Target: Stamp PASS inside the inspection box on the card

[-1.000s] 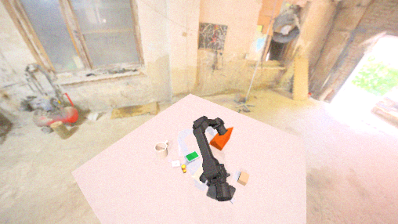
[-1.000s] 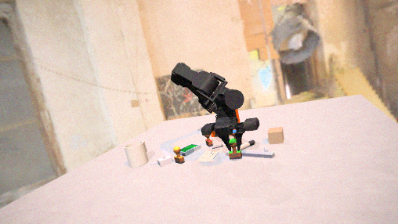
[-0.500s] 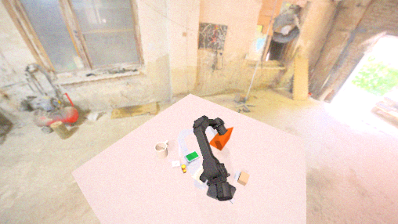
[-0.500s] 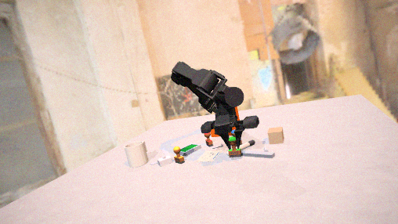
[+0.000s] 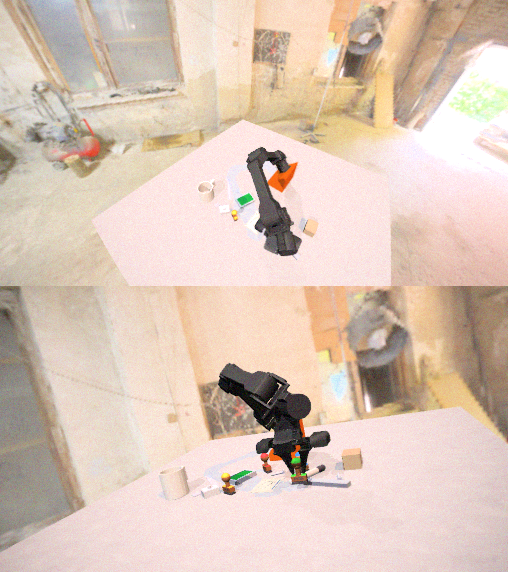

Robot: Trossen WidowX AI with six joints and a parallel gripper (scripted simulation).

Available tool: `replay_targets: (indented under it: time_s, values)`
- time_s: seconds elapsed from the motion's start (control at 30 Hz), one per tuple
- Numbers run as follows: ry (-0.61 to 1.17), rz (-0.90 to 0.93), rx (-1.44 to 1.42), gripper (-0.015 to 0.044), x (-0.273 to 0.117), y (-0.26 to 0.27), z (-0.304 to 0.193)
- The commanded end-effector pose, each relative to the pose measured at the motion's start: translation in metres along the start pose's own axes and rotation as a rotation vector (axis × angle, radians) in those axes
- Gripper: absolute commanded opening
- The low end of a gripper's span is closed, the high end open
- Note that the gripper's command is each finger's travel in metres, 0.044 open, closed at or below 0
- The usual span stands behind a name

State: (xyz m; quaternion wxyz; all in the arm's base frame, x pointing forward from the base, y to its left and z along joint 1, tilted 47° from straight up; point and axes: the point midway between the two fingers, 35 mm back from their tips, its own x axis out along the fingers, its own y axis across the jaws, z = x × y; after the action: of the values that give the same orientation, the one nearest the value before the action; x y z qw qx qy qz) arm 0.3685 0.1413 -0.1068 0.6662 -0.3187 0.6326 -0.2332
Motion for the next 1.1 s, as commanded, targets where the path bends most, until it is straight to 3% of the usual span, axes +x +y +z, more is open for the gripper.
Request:
replay_targets:
  time_s: [0.0, 1.07]
  values:
    - [0.003, 0.005, 0.007, 0.0000, -0.003, 0.000, 0.000]
    - [0.003, 0.007, 0.006, 0.0000, -0.018, 0.000, -0.001]
